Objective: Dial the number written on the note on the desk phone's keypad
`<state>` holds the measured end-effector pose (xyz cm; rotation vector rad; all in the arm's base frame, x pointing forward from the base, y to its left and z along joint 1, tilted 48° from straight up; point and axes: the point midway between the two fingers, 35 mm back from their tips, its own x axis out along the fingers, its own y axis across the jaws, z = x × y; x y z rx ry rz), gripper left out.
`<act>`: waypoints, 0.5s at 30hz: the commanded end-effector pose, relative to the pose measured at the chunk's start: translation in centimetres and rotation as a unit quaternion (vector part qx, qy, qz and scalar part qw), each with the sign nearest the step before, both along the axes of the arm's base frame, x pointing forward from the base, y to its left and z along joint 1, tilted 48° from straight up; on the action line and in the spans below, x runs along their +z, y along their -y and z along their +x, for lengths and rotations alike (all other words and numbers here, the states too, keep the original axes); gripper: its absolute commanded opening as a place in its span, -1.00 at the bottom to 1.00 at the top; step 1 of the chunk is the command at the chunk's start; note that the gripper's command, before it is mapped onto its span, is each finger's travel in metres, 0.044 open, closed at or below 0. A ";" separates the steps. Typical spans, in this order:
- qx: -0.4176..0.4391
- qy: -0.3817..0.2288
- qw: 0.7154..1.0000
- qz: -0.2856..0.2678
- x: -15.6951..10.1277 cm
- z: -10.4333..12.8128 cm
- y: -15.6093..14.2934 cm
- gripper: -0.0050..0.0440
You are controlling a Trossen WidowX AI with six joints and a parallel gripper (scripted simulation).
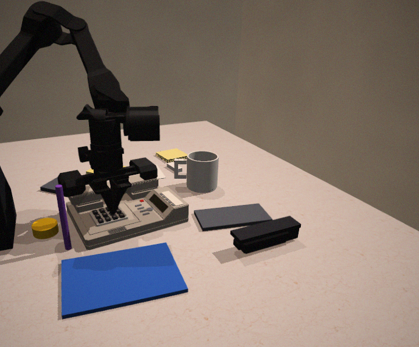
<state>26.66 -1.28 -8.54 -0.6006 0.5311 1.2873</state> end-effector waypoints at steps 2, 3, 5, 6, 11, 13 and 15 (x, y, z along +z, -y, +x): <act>0.001 -0.003 1.000 0.002 -0.1 -0.1 -0.2 -1.00; 0.001 -0.003 1.000 0.002 -0.1 -0.1 -0.2 -1.00; 0.001 -0.003 1.000 0.002 0.0 -0.1 0.0 -1.00; 0.001 -0.003 1.000 0.002 0.0 -0.1 0.0 -1.00; 0.001 -0.003 1.000 0.002 1.9 -0.7 2.0 -1.00; 0.001 -0.003 1.000 0.002 1.9 -0.7 2.0 -1.00; 0.001 -0.003 1.000 0.002 1.9 -0.7 2.0 -1.00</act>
